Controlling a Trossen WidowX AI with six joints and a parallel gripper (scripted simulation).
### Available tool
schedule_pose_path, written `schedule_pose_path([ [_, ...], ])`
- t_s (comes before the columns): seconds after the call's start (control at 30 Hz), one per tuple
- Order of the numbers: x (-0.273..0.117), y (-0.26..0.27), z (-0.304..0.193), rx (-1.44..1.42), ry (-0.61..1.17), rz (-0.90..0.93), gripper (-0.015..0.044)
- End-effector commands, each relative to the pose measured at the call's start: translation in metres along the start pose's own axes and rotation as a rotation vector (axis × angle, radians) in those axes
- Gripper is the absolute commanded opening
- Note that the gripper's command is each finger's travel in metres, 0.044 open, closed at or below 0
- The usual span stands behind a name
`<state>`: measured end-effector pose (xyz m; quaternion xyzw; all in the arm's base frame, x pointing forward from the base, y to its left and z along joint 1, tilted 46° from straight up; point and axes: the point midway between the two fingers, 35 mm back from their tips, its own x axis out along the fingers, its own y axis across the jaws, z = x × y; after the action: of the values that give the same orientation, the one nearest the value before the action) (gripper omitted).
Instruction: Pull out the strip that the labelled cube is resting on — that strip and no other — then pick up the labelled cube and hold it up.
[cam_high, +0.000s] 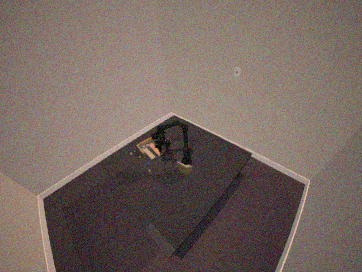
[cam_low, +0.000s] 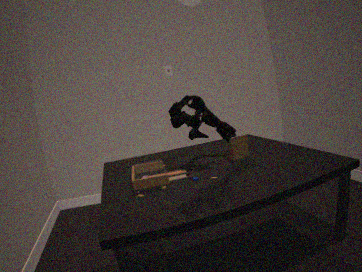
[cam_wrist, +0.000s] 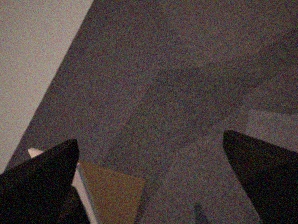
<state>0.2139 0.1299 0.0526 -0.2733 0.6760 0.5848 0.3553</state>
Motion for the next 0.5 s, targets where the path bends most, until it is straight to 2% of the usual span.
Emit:
schedule_pose_path([
  [0.0, 0.001, -0.002, -0.001, 0.003, 0.006, -0.018, 0.04],
  [0.07, 0.006, -0.019, -0.005, 0.033, 0.046, -0.161, 0.04],
  [0.23, -0.005, -0.076, -0.012, 0.219, 0.067, -0.735, 0.04],
  [0.4, -0.051, -0.096, -0.017, 0.499, -0.136, -1.289, 0.04],
  [0.47, -0.059, -0.09, -0.027, 0.591, -0.185, -1.407, 0.04],
])
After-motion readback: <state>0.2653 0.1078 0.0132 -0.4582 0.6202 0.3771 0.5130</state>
